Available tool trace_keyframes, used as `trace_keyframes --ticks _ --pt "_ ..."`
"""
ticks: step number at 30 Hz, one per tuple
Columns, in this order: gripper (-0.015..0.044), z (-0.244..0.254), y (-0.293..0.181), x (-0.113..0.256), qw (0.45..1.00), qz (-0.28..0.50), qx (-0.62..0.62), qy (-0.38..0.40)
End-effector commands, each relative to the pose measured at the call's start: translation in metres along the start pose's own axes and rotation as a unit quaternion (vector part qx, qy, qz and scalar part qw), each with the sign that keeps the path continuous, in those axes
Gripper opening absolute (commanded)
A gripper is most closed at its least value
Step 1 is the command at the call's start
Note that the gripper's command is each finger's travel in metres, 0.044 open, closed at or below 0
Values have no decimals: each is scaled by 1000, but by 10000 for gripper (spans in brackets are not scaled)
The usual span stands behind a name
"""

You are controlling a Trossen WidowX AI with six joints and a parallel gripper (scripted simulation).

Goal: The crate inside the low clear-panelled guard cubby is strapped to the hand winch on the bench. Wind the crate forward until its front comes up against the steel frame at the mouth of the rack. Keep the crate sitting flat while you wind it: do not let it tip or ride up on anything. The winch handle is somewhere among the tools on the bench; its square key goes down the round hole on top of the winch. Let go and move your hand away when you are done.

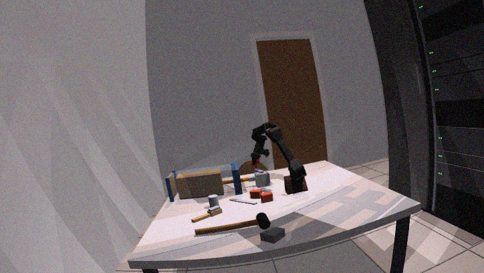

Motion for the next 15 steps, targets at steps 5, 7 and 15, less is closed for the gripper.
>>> trace_keyframes --ticks 5,7,15 --pt "0 -13 -19 -10 1000 6 10 -11" --pt "0 -15 -21 -11 1000 6 10 -12" --pt "0 -23 -29 -15 1000 6 10 -12"
Point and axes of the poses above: the point midway between the two fingers, 35 mm back from their tips, its own x axis back along the fingers, its own z axis across the jaws, y = z × x, the point moved 9 cm from there along x, back along the fingers, and after that the axes turned 5 degrees about x, right-handed, at the moved point
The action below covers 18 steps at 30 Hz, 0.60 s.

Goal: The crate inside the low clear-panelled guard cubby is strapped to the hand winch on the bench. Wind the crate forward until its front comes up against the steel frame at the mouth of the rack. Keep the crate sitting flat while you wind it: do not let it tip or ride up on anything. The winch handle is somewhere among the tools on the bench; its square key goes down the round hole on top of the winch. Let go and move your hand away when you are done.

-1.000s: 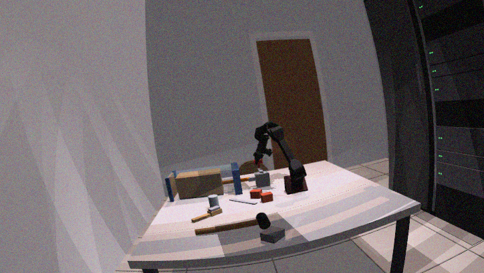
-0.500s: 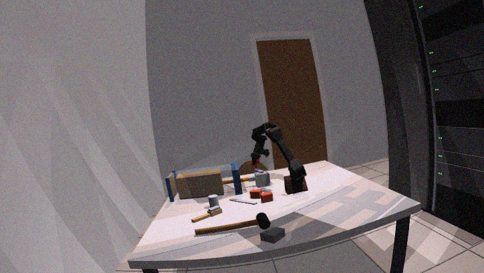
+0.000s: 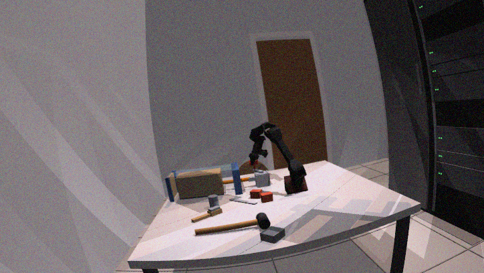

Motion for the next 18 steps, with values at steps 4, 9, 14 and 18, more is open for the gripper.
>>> trace_keyframes --ticks 4,9,14,18 --pt "0 -18 -19 -11 1000 5 14 -19" --pt "0 -20 -20 -12 1000 5 14 -19" --pt "0 -21 -22 -13 1000 5 14 -19" --pt "0 -22 -22 -13 1000 6 14 -19"
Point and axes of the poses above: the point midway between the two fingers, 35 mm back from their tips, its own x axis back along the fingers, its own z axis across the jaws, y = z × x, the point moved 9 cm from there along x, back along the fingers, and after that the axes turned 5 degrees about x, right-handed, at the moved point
